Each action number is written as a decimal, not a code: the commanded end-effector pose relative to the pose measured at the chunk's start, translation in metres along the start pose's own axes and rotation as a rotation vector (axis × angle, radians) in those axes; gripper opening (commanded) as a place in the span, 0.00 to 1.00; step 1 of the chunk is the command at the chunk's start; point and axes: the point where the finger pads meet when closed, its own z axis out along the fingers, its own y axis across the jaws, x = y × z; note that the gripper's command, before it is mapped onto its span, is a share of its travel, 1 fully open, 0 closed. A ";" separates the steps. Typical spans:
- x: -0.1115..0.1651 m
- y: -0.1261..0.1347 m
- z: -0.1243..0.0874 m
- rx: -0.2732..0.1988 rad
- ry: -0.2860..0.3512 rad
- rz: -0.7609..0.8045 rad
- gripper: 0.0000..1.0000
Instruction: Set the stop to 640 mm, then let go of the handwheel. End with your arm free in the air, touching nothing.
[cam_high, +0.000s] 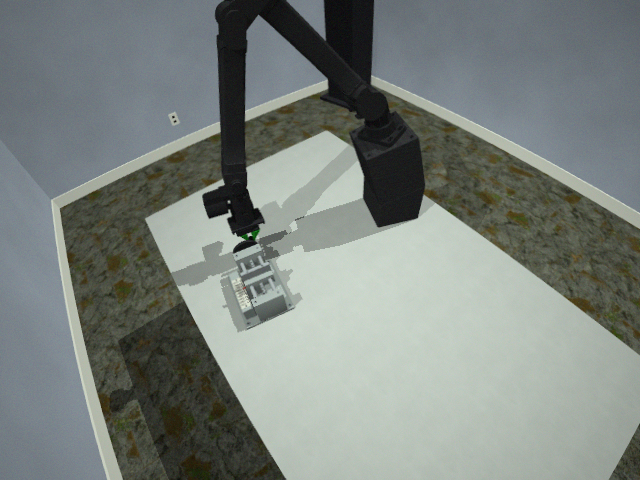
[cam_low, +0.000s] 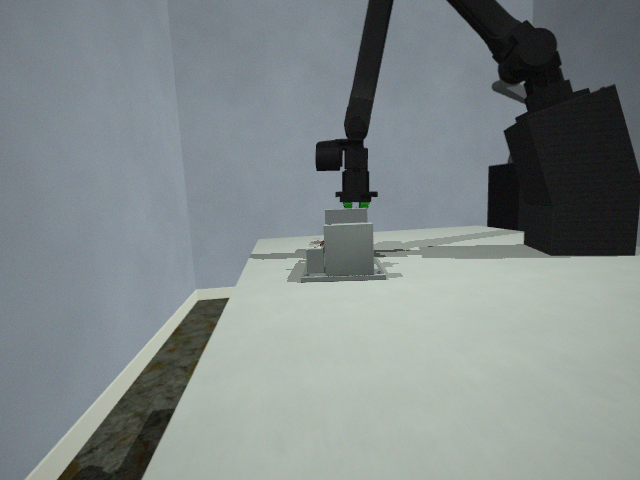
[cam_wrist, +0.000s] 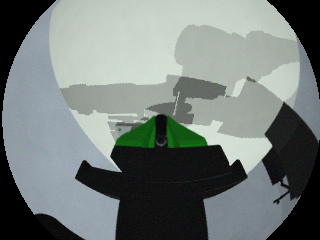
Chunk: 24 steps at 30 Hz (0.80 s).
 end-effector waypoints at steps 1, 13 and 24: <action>-0.006 -0.027 0.014 0.066 -0.002 0.003 0.06; -0.005 0.014 0.031 0.041 -0.005 0.011 0.06; -0.001 0.029 0.030 0.038 -0.004 0.008 0.06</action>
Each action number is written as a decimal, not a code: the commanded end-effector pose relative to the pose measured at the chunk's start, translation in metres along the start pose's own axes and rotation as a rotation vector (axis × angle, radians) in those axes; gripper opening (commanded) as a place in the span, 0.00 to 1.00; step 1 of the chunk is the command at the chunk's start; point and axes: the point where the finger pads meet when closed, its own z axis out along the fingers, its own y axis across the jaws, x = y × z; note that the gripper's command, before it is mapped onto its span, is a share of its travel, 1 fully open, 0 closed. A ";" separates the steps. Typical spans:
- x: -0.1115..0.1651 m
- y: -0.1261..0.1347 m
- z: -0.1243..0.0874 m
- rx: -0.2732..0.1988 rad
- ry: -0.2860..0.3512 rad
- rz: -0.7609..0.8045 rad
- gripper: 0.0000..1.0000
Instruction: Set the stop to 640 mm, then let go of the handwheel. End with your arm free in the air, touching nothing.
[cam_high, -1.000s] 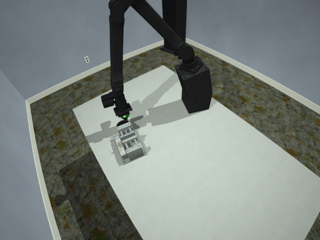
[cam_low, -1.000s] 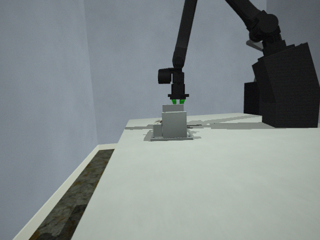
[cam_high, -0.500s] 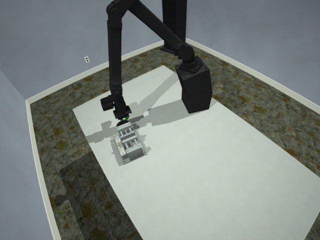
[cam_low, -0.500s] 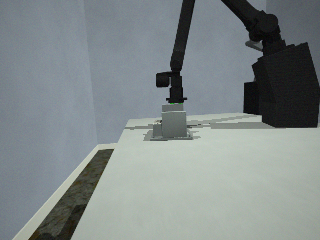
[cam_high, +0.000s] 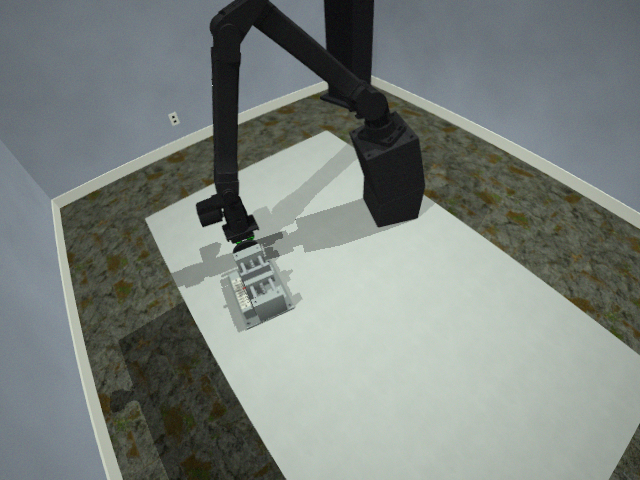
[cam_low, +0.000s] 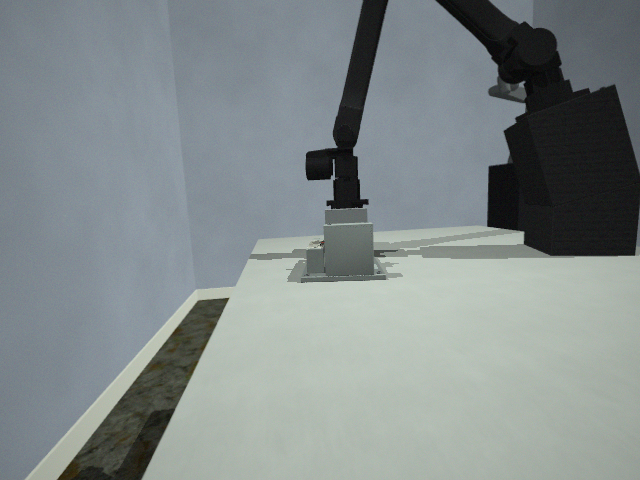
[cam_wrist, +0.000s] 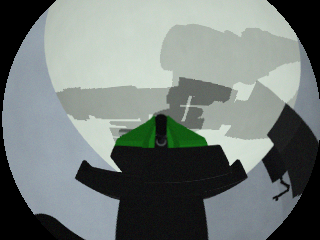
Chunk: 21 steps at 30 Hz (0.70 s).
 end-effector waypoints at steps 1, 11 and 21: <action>-0.001 0.014 0.009 0.008 -0.009 0.008 0.06; -0.001 0.034 0.007 -0.018 -0.010 0.008 0.06; 0.002 0.043 0.001 -0.010 -0.007 0.004 0.06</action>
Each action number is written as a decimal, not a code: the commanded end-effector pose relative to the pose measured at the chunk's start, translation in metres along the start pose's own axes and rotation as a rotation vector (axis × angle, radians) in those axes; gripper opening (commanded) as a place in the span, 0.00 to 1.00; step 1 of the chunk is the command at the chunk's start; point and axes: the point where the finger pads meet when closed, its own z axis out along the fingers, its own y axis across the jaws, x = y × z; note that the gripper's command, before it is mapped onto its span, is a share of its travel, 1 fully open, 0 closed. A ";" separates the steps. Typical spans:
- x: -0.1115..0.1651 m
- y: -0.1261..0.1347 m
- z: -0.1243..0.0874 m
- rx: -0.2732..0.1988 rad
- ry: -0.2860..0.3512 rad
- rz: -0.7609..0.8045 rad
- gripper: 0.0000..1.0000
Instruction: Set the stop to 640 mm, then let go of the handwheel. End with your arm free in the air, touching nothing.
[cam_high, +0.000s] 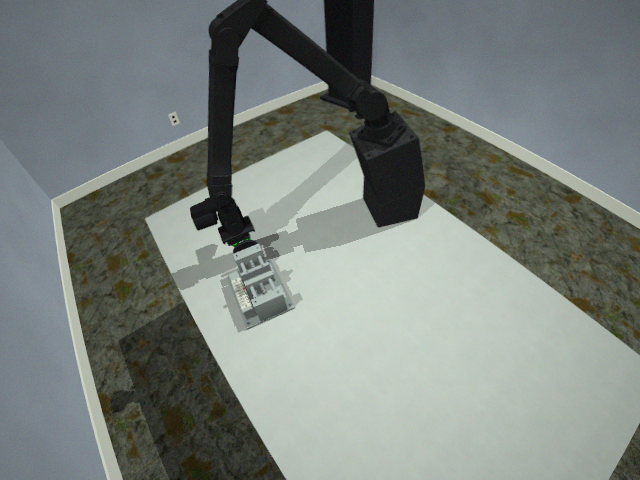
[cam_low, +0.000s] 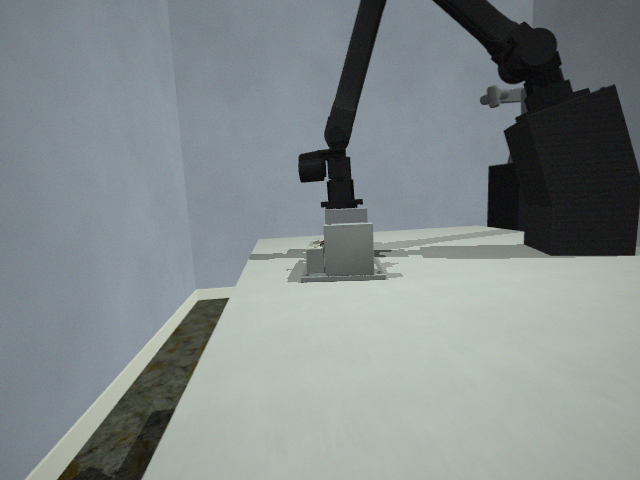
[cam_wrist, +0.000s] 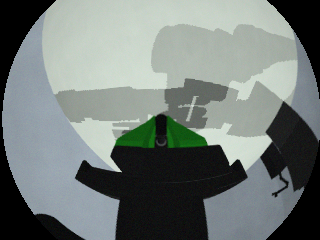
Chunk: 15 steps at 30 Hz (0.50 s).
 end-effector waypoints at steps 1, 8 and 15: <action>0.002 0.034 -0.002 -0.055 -0.008 0.004 0.06; 0.002 0.035 -0.002 -0.057 -0.008 0.004 0.06; 0.003 0.042 -0.004 -0.054 -0.006 0.002 0.06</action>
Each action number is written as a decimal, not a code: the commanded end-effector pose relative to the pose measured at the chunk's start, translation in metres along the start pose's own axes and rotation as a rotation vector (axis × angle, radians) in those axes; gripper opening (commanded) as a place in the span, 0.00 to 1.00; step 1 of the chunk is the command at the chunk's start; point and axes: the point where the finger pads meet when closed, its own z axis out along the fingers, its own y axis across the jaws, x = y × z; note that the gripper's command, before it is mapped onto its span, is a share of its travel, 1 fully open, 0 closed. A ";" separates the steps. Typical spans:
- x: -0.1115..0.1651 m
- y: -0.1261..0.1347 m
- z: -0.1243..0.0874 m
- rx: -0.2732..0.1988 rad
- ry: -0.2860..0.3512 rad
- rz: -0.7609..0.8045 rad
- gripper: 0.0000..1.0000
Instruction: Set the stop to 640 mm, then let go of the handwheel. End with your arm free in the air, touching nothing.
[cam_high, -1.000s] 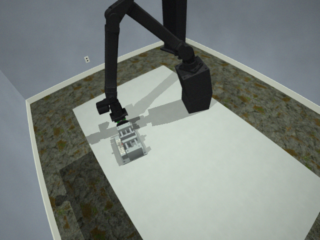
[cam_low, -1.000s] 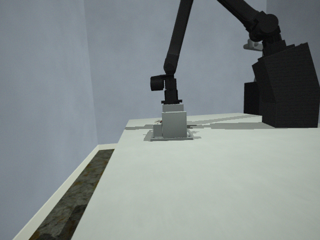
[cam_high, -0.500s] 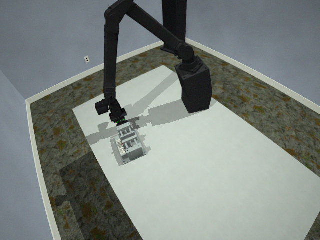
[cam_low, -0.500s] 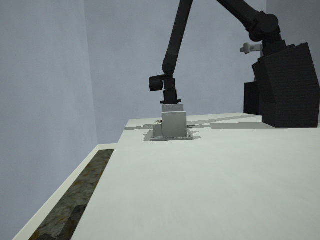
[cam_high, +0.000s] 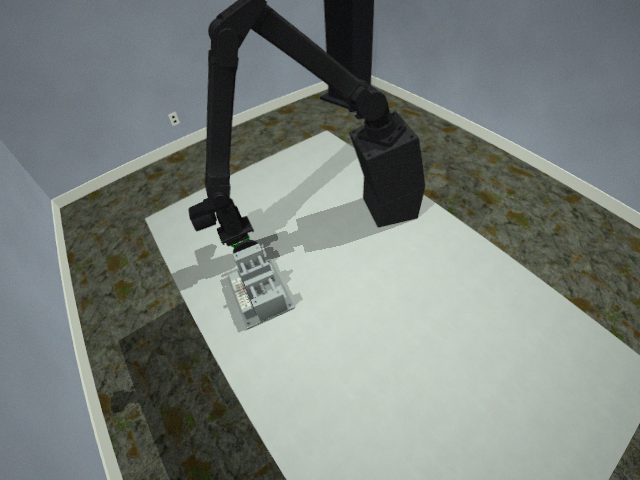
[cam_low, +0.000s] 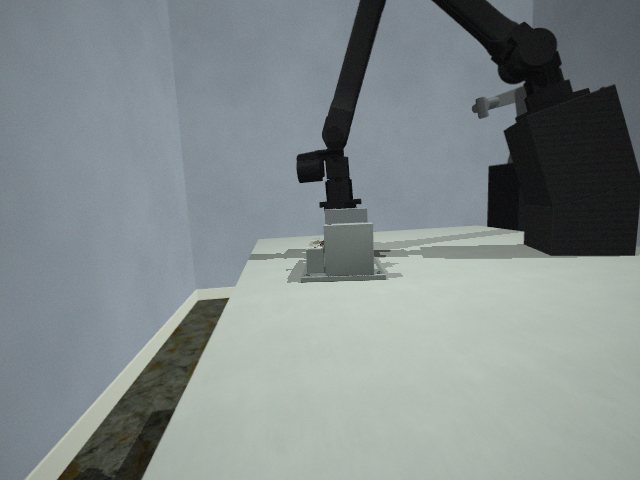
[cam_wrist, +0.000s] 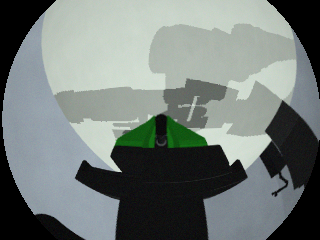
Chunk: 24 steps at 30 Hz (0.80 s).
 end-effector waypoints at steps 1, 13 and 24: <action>0.004 0.042 -0.005 -0.068 -0.006 0.002 0.06; 0.003 0.047 -0.007 -0.076 -0.006 0.002 0.06; 0.002 0.064 -0.035 -0.114 -0.008 0.002 0.06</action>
